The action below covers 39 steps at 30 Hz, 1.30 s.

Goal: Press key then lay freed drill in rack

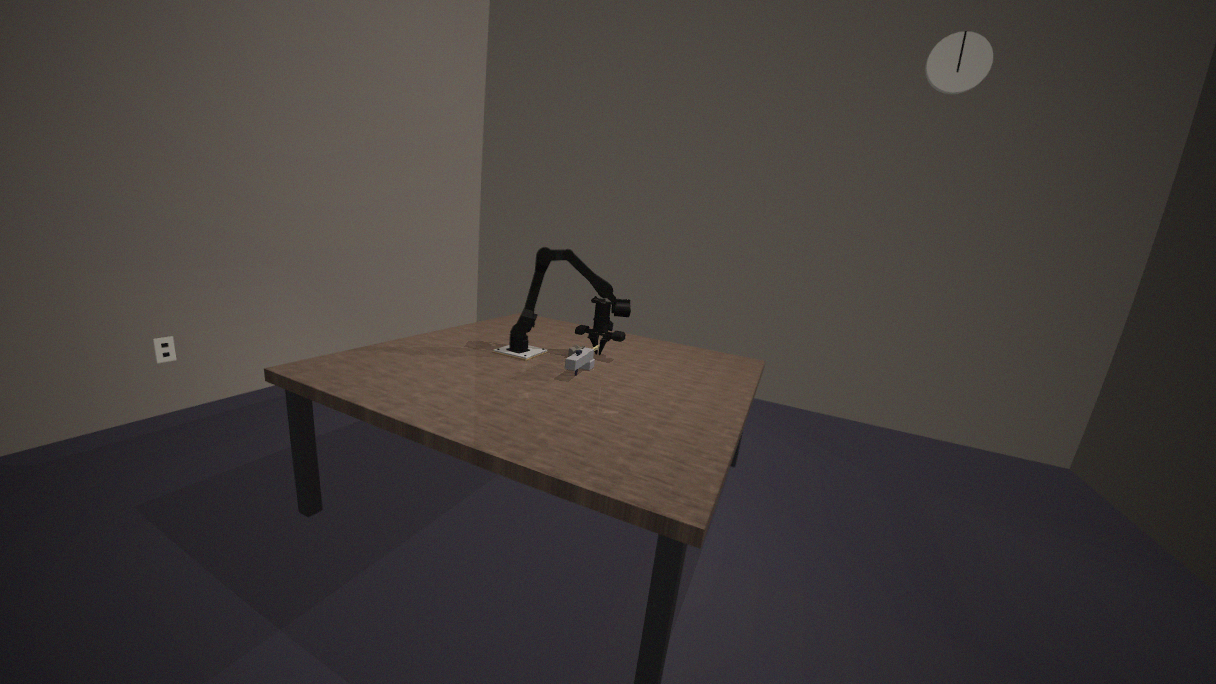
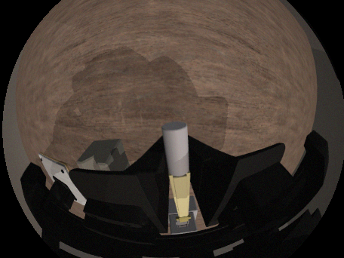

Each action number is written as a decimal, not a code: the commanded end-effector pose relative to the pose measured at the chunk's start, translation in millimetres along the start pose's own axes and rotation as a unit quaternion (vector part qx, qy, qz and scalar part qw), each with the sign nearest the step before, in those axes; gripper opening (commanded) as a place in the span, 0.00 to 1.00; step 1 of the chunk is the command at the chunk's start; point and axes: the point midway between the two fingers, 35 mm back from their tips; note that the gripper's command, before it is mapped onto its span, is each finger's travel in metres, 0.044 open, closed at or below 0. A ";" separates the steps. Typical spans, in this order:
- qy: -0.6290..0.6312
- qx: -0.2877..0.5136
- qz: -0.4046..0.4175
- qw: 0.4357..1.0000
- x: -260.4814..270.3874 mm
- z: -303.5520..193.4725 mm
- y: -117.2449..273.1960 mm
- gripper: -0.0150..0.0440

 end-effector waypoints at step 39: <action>-0.001 -0.001 -0.002 1.000 5.6 -3.3 15.0 0.25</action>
Point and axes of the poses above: the point midway between the two fingers, 35 mm back from their tips, its own y axis back along the fingers, its own x axis across the jaws, z = x × y, and after that the axes turned 7 degrees about y, right-handed
